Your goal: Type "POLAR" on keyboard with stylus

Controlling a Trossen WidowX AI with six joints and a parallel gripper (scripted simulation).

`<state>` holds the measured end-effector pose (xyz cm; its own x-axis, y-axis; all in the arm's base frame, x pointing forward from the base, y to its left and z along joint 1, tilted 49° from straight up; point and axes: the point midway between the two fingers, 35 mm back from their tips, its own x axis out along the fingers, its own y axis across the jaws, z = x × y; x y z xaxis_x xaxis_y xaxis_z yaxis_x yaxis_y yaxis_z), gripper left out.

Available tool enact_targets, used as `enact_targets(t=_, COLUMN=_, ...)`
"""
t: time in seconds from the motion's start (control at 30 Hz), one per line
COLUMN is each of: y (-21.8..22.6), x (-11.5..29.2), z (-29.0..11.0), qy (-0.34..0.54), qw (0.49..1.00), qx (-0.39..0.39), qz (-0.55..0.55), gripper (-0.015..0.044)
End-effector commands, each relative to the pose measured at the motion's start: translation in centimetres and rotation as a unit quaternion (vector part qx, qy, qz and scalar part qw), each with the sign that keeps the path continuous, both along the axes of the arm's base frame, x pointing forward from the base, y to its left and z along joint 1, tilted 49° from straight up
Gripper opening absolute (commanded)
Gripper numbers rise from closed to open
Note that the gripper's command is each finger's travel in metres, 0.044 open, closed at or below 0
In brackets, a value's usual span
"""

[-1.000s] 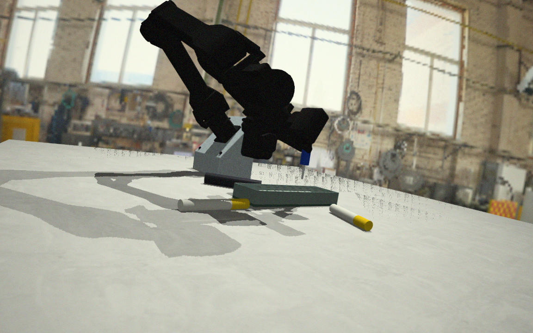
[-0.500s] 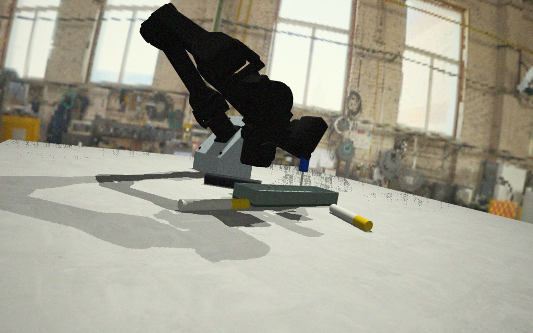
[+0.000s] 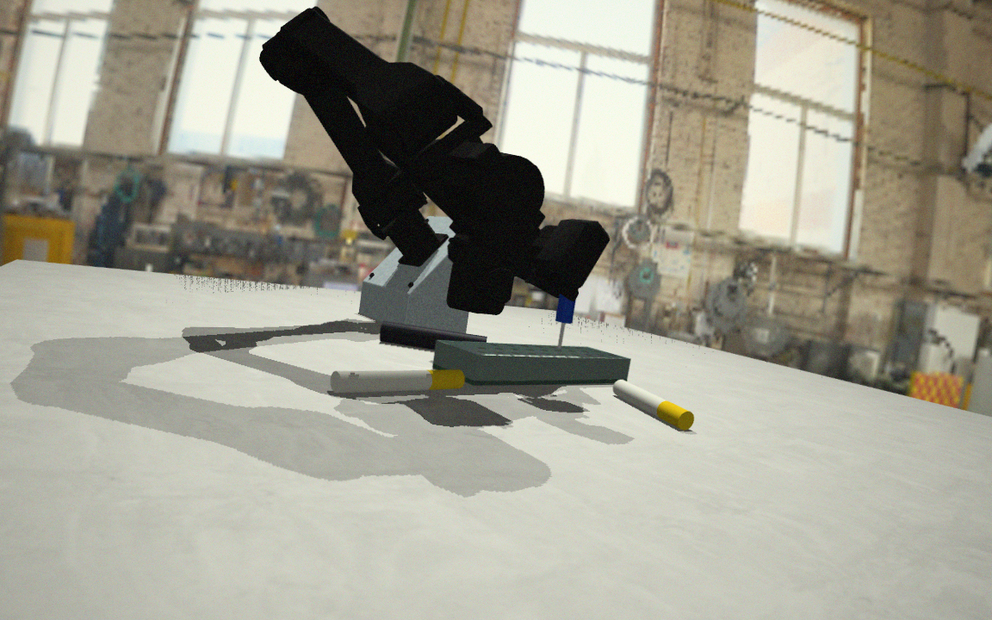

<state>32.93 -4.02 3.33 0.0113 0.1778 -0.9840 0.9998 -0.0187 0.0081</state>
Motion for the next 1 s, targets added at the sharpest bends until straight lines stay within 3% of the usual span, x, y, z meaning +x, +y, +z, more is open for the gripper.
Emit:
enact_targets(t=0.0, y=-0.2, x=0.0, z=-0.3, qy=0.000, qw=1.000, qx=0.002, qz=0.003, gripper=0.0081)
enact_targets(t=0.97, y=-1.2, x=0.0, z=-1.2, qy=0.000, qw=1.000, qx=0.002, qz=0.003, gripper=0.0081)
